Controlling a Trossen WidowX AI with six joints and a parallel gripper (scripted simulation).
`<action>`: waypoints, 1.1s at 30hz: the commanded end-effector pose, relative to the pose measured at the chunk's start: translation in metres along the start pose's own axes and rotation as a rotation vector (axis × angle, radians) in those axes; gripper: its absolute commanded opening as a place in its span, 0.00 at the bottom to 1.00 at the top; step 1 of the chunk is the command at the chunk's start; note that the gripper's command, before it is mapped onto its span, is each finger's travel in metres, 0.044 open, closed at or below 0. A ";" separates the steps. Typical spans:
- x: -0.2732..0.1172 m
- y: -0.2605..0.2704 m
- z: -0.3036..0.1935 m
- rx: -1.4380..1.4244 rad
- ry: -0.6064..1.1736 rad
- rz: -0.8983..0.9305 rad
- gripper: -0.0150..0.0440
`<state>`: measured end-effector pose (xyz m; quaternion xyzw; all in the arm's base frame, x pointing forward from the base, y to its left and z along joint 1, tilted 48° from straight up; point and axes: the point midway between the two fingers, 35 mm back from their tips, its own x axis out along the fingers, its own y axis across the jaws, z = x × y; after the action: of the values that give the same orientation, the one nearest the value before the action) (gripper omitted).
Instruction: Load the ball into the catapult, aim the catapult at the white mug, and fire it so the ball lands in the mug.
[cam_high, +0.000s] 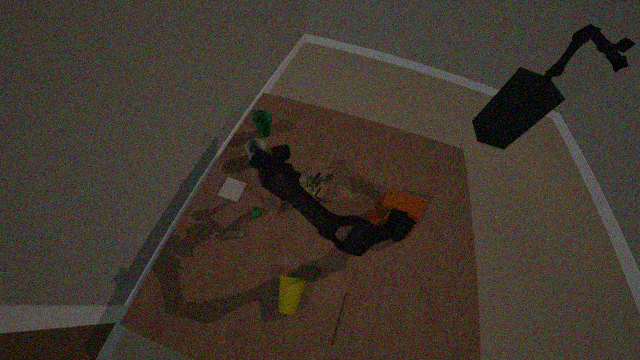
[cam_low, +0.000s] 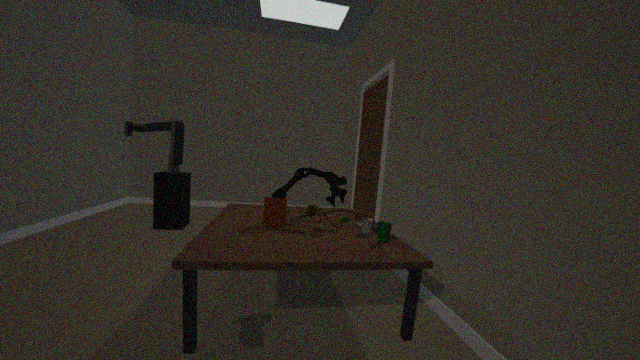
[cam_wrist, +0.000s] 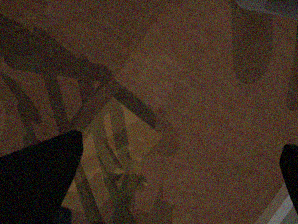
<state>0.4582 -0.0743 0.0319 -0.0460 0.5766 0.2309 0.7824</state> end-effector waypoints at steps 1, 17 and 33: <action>0.003 -0.025 0.010 0.141 -0.069 0.009 1.00; -0.003 -0.119 0.026 0.609 -0.314 0.070 1.00; -0.010 -0.200 0.017 0.914 -0.518 0.161 1.00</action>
<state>0.5488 -0.2465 0.0118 0.3850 0.4165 0.0183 0.8234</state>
